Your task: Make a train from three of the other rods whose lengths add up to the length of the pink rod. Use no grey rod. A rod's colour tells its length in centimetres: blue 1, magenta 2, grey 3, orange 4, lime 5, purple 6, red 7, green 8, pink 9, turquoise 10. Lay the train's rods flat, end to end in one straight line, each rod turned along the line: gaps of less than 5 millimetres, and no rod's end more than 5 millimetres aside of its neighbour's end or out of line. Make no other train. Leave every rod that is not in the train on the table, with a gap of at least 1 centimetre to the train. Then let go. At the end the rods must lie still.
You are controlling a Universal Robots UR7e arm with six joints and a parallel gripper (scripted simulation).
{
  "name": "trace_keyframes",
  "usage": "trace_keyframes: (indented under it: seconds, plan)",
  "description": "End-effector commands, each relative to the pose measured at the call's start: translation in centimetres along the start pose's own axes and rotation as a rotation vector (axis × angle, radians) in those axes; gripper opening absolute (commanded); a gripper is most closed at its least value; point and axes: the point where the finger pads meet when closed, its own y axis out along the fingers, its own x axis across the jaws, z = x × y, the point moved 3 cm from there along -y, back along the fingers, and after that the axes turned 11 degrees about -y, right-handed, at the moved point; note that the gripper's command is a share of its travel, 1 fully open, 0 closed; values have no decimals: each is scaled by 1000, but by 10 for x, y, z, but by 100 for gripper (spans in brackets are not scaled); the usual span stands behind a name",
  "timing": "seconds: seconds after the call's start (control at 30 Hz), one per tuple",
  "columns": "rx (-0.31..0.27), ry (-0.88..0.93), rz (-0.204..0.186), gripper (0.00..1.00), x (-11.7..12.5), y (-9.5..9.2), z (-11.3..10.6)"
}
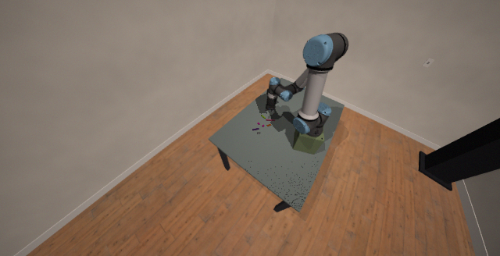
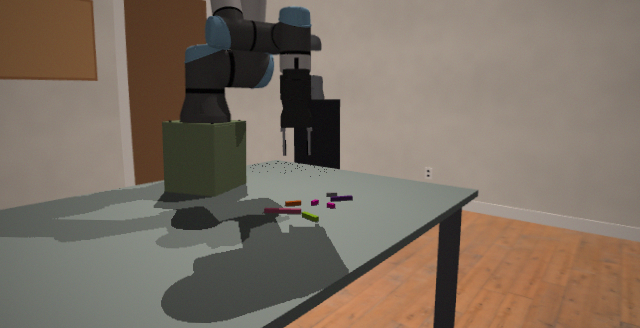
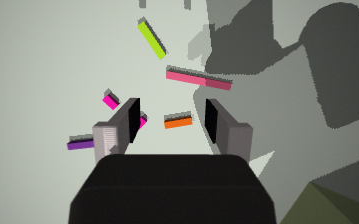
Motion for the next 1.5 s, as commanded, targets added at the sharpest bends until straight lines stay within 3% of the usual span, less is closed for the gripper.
trace_keyframes:
  seconds: [0.0,0.47,1.0,1.47]
  plan:
    - [1,2,0,100,0,0,0]
    - [1,72,0,100,-1,1,2]
    - [1,347,1,100,-5,7,6]
    - [1,819,1,100,-15,19,8]
